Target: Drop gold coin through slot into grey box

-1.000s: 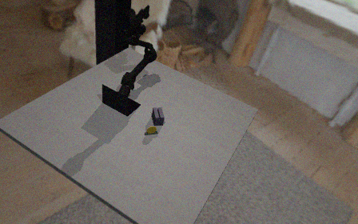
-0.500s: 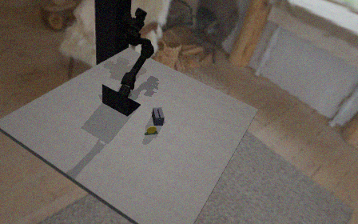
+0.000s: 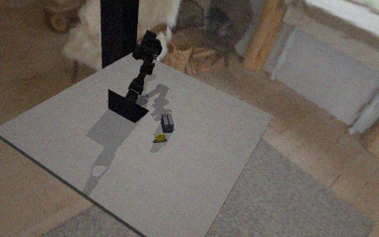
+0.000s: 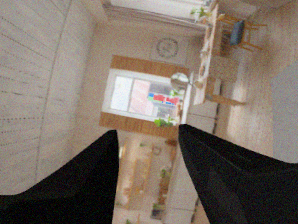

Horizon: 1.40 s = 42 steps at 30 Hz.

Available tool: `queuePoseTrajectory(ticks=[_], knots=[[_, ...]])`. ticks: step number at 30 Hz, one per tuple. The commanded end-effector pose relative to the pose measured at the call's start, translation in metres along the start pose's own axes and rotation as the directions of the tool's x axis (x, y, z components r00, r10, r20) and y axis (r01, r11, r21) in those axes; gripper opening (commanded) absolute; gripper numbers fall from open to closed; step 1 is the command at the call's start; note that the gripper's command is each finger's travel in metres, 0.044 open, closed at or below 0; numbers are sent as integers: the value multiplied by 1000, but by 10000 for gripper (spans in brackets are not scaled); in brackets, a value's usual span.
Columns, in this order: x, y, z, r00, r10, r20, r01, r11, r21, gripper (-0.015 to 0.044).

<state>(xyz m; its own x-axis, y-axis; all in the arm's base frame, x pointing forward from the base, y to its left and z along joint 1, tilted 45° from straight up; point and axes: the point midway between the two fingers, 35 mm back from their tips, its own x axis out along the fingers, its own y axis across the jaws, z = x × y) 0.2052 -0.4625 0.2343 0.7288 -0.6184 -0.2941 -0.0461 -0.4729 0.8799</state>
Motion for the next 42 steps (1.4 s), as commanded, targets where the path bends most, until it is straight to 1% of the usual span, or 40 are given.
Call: queuePoseTrajectory(ticks=[1, 5, 10, 14, 18, 21, 23, 24, 25, 31, 34, 39, 42], knots=[[32, -52, -19, 977, -210, -47, 212, 976, 44, 161], [54, -112, -42, 900, -426, -96, 433, 899, 67, 161], [62, -185, -76, 731, -665, -154, 679, 731, 64, 161], [51, -246, -105, 520, -832, -193, 852, 520, 57, 161], [27, -298, -134, 269, -939, -216, 963, 268, 38, 161], [4, -329, -154, 69, -973, -220, 998, 65, 23, 161], [-14, -347, -166, -76, -973, -217, 997, -80, 14, 161], [-21, -353, -171, -127, -968, -215, 991, -133, 12, 161], [-25, -356, -174, -158, -964, -214, 986, -164, 10, 161], [-26, -360, -175, -168, -962, -213, 985, -174, 10, 161], [-29, -389, -179, -168, -962, -214, 985, -174, 10, 161], [-29, -393, -179, -168, -962, -214, 985, -174, 9, 161], [-30, -406, -182, -168, -962, -215, 985, -174, 9, 161]])
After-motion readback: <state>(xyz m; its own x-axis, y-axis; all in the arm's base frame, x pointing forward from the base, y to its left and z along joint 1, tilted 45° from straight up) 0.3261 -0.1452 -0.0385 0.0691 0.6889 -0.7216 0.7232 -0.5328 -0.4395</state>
